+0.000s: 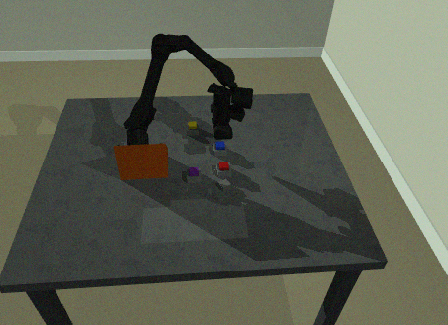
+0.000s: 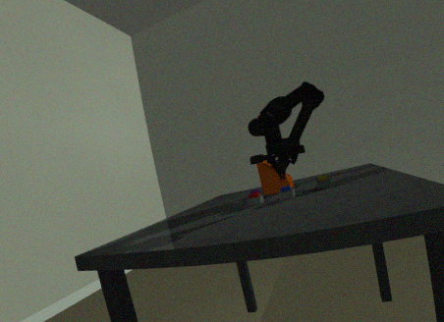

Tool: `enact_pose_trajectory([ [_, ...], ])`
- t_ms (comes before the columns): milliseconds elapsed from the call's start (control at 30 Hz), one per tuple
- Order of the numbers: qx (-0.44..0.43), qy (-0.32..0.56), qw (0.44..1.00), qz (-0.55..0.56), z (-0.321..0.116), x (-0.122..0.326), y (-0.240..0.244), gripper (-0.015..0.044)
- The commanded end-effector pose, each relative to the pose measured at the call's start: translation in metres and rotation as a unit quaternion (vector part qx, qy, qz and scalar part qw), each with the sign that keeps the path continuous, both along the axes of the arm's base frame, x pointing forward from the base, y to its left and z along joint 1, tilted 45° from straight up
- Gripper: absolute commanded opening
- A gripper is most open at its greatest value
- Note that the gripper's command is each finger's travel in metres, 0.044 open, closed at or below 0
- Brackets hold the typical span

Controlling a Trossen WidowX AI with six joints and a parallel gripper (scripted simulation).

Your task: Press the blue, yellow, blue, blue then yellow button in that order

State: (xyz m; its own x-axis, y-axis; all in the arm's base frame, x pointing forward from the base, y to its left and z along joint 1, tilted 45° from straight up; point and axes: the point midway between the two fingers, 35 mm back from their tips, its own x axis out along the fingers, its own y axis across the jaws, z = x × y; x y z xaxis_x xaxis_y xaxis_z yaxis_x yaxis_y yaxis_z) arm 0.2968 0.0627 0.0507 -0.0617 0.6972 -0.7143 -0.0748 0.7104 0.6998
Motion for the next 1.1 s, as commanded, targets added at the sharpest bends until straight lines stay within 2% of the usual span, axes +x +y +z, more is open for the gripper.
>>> enact_pose_trajectory([
  [0,0.003,0.001,1.0,-0.001,-0.005,-0.001,0.006,0.002],
  [1067,0.004,0.001,1.0,-0.001,-0.025,-0.003,0.026,0.002],
])
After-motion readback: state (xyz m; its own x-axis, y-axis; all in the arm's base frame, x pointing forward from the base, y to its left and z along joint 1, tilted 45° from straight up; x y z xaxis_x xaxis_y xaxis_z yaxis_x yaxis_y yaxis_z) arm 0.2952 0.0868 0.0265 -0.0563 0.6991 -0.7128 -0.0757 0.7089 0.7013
